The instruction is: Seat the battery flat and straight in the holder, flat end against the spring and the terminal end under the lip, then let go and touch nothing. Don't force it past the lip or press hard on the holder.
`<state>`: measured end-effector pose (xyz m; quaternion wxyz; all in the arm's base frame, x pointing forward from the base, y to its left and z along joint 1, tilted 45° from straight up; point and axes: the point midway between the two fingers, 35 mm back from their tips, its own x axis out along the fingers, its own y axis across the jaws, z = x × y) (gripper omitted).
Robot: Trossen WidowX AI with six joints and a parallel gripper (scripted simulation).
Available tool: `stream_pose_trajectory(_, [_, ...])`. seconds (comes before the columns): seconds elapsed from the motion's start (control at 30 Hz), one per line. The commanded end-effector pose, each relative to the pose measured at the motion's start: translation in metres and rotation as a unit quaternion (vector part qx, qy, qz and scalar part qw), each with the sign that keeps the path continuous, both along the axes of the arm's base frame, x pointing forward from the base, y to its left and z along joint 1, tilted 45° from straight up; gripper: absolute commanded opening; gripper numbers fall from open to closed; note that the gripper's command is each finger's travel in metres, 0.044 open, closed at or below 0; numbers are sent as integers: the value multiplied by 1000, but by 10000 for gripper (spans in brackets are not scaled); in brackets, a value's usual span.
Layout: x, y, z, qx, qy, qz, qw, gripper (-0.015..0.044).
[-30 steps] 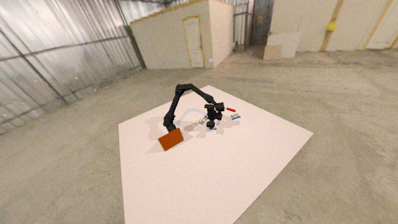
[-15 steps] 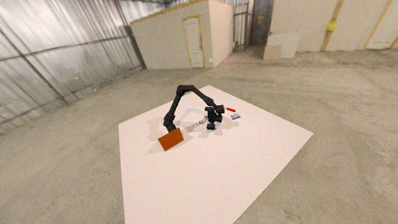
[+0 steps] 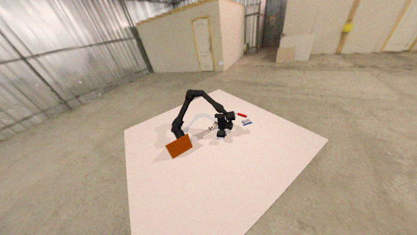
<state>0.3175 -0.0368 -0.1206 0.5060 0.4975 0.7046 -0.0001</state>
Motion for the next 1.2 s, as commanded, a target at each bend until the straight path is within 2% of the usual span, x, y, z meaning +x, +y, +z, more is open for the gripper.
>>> stream_pose_trajectory(0.0, [0, 0, 0, 1, 1, -3, 1000, 80])
stream_pose_trajectory(0.13, [0, -1, 1, 1, 1, -3, 1000, 76])
stream_pose_trajectory(0.33, [0, -35, 34, -1, 1, -3, 1000, 76])
stream_pose_trajectory(0.47, [0, -35, 37, -1, -3, 1, 1000, 76])
stream_pose_trajectory(0.73, [7, -2, 88, -3, -161, 162, 974, 76])
stream_pose_trajectory(1.03, [2, 40, 143, -6, -332, 337, 881, 76])
stream_pose_trajectory(1.17, [-1, 49, 154, -8, -367, 373, 852, 76])
